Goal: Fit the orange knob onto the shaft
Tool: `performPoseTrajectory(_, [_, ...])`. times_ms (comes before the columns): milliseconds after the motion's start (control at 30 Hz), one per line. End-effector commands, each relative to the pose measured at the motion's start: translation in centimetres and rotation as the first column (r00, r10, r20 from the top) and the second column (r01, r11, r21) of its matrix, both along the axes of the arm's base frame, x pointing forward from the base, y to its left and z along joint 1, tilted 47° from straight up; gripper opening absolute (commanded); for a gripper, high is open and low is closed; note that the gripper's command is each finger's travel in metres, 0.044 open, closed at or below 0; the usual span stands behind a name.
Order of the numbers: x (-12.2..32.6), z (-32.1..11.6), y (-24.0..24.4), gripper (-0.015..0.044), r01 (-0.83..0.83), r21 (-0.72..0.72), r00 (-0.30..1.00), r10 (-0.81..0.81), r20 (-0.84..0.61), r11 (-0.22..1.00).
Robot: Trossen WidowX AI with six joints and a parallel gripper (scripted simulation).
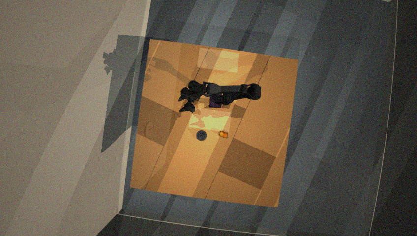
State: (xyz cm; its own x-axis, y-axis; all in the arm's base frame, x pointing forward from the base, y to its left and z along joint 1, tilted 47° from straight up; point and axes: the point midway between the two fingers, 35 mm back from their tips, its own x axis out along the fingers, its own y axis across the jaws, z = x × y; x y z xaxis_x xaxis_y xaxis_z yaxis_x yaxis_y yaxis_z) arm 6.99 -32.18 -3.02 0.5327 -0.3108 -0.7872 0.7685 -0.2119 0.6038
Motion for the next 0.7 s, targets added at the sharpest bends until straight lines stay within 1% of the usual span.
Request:
performPoseTrajectory(0, [6.1,0.9,2.4,0.0440,-0.123,0.148,0.992,0.119,0.032,0.981])
performPoseTrajectory(133, [11.0,1.9,6.1,0.0440,-0.200,0.329,0.980,0.193,0.055,0.923])
performPoseTrajectory(333, [17.2,4.5,13.9,0.0440,-0.245,0.619,0.956,0.293,0.026,0.746])
performPoseTrajectory(500, [20.1,7.0,20.5,0.0440,-0.192,0.785,0.924,0.377,-0.057,0.589])
performPoseTrajectory(667, [21.5,9.9,27.3,0.0440,-0.064,0.887,0.862,0.473,-0.182,0.457])
